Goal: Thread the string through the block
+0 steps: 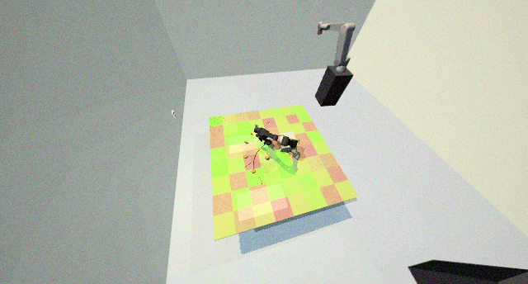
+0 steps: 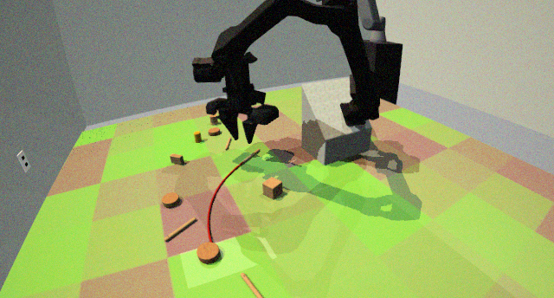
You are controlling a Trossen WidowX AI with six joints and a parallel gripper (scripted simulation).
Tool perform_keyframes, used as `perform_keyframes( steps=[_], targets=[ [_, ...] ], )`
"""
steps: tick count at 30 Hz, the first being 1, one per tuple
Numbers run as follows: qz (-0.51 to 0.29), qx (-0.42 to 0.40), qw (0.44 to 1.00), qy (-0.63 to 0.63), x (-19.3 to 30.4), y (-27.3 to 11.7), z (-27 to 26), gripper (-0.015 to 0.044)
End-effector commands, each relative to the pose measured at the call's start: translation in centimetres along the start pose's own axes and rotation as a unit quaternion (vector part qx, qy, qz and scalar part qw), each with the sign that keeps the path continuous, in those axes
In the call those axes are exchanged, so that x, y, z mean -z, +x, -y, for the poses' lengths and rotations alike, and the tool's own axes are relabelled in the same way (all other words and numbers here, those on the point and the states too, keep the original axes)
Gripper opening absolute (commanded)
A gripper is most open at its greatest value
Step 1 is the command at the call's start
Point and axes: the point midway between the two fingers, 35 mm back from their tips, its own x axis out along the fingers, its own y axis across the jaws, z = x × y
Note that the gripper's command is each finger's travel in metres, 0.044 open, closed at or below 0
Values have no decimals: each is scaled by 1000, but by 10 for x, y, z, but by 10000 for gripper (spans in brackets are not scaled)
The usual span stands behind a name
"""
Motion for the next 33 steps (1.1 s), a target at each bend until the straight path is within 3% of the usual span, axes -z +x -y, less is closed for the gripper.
perform_keyframes(
  steps=[1,33],
  targets=[
    [1,-1,1000,2,0,0,-1,122],
    [1,-1,1000,2,1,37,-2,122]
  ],
)
